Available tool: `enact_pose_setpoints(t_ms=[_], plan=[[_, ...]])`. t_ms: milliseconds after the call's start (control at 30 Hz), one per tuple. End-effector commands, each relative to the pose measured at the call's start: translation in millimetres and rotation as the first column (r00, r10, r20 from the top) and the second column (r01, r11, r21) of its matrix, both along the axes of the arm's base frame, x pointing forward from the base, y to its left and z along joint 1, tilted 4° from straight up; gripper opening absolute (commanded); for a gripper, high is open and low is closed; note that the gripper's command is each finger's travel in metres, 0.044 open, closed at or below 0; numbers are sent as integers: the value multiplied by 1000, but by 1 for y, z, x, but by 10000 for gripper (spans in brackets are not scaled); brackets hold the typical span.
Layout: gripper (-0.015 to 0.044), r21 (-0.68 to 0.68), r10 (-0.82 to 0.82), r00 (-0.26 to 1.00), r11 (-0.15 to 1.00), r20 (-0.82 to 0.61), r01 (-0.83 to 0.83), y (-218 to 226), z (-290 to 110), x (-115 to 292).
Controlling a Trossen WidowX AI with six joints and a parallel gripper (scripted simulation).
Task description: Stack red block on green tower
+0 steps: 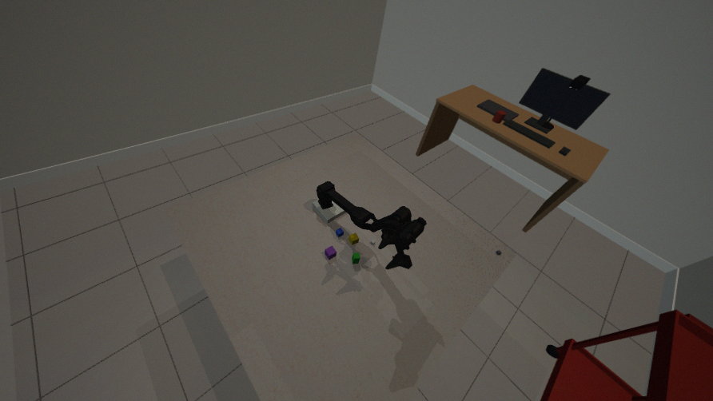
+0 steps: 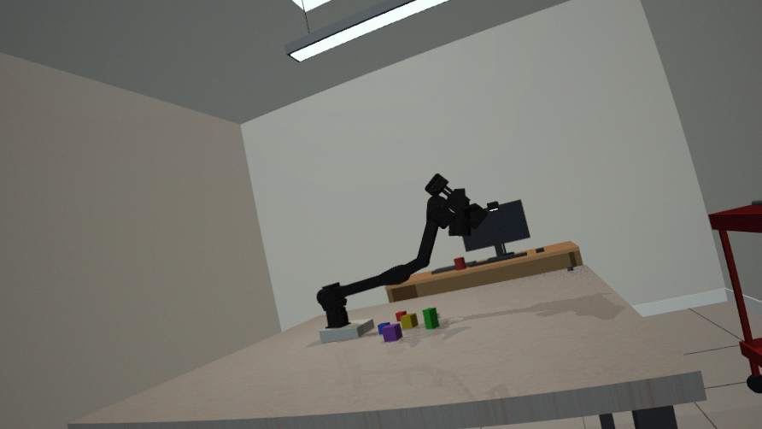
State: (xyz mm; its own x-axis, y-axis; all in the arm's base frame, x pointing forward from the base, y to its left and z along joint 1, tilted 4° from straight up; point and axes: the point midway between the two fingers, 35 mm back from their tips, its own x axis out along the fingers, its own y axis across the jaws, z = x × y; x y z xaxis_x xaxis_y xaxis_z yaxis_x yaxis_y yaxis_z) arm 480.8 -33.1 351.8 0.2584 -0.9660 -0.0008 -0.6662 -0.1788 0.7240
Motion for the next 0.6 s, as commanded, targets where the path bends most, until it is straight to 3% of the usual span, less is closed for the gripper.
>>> enact_pose_setpoints(t_ms=[0,100,333,567], plan=[[426,1,8,1000,1000,1,-8,2,0,1],[440,7,112,994,994,19,-112,25,2,10],[440,45,325,901,935,288,-352,95,48,-7],[440,39,451,702,826,550,-562,148,96,-39]])
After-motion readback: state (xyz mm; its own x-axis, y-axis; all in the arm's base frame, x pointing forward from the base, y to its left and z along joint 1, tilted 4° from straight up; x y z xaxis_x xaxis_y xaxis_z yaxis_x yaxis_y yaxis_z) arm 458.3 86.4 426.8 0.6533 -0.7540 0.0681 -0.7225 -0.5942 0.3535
